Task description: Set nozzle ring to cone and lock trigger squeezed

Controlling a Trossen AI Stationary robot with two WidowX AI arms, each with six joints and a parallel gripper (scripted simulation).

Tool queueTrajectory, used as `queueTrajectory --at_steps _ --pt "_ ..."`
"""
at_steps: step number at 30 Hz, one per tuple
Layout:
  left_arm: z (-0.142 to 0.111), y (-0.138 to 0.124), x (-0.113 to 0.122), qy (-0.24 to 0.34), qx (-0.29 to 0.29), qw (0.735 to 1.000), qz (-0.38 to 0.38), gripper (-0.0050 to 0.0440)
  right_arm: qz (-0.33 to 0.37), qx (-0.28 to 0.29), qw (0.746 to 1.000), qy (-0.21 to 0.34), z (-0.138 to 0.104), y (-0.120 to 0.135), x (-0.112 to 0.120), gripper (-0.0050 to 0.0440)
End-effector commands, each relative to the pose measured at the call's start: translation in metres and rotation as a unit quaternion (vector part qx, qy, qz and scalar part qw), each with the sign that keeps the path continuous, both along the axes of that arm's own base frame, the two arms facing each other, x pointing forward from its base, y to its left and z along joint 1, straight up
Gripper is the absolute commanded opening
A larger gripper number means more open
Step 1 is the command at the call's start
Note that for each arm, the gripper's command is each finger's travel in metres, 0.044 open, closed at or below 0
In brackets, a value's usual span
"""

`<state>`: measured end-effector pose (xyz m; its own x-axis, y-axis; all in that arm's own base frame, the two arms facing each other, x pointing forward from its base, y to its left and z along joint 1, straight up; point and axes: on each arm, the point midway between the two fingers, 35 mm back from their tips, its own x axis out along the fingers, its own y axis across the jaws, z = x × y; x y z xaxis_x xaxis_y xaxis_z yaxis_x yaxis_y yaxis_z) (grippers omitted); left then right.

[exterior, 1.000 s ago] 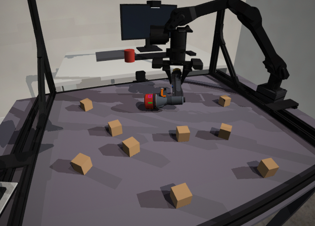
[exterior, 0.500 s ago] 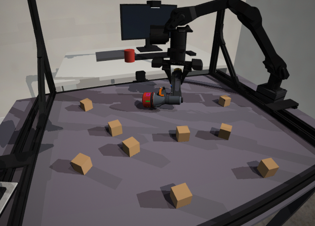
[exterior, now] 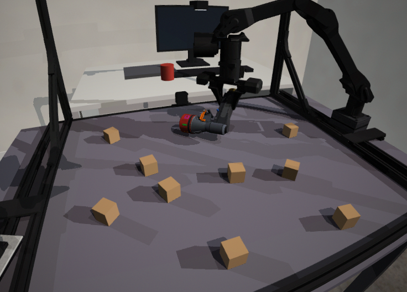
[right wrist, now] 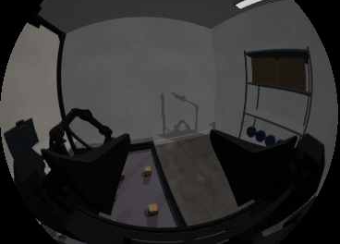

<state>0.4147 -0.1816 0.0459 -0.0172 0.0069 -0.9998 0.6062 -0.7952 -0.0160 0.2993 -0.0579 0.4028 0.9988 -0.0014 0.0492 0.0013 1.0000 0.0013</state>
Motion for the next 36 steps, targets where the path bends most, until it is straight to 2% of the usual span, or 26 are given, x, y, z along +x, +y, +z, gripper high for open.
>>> queueTrajectory --at_steps 1,17,19,26,36 --pt "0.0071 -0.001 0.0018 -0.008 -0.004 0.999 -0.042 0.0 0.001 -0.001 1.0 0.0 0.0 0.0002 0.0 0.04" --pt "0.0071 -0.001 0.0018 -0.008 -0.005 0.978 -0.211 0.0 0.001 -0.001 1.0 0.0 0.0 0.0002 0.0 0.04" --pt "0.0071 -0.001 0.0018 -0.008 -0.005 0.978 -0.211 0.0 0.001 -0.001 1.0 0.0 0.0 0.0002 0.0 0.04" --pt "0.0071 -0.001 0.0018 -0.007 -0.006 0.958 -0.286 0.0 0.001 -0.001 1.0 0.0 0.0 0.0002 0.0 0.04" --pt "0.0071 -0.001 0.0018 -0.007 -0.006 0.956 -0.293 0.0 0.001 -0.001 1.0 0.0 0.0 0.0002 0.0 0.04"
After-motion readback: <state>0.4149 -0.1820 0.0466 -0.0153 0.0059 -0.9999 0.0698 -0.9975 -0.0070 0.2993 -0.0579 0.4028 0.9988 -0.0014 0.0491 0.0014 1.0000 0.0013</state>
